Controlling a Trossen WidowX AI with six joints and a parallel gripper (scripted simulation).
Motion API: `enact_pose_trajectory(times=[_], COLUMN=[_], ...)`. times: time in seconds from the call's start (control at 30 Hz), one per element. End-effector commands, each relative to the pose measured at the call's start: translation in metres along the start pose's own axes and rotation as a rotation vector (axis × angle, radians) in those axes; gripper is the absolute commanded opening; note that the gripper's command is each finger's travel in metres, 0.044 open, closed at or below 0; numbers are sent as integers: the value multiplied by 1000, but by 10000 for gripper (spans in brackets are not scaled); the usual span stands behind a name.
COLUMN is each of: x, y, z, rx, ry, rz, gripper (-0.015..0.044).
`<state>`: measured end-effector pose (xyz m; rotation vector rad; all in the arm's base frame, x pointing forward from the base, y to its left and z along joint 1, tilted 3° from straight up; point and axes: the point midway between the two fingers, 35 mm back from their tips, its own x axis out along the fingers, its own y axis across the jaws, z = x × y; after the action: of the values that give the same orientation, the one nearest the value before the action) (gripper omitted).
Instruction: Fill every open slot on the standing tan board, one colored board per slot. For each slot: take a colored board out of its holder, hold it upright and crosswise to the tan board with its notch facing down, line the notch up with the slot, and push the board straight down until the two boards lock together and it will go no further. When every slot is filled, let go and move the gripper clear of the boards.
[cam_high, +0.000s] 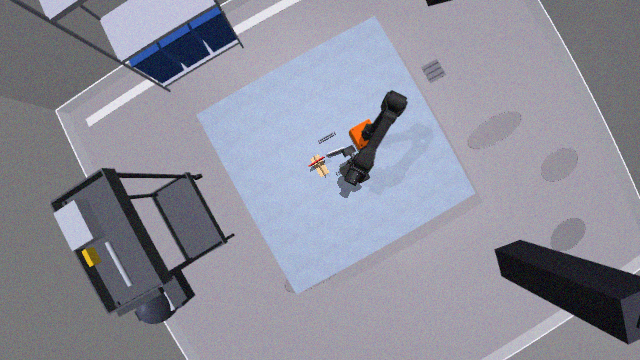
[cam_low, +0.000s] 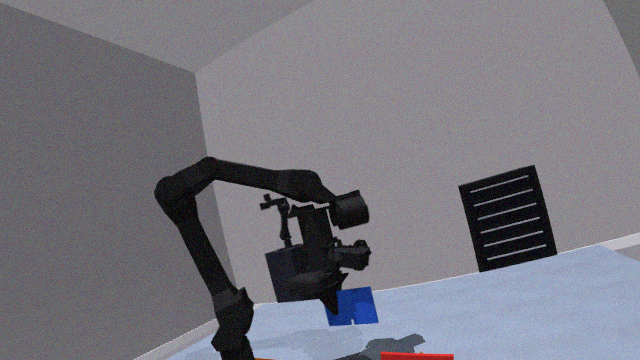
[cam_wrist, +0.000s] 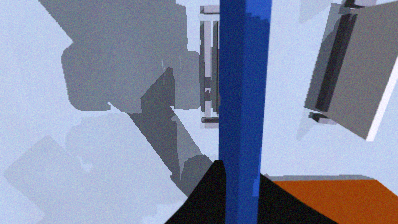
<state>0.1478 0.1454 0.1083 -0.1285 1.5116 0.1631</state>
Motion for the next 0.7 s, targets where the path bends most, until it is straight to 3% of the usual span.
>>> enact_pose_trajectory(times=[0.0, 0.67], x=[-4, -8], y=[0, -14], z=[4, 43], rx=[2, -6], ry=[-8, -8], rz=[2, 1], gripper=[0, 0])
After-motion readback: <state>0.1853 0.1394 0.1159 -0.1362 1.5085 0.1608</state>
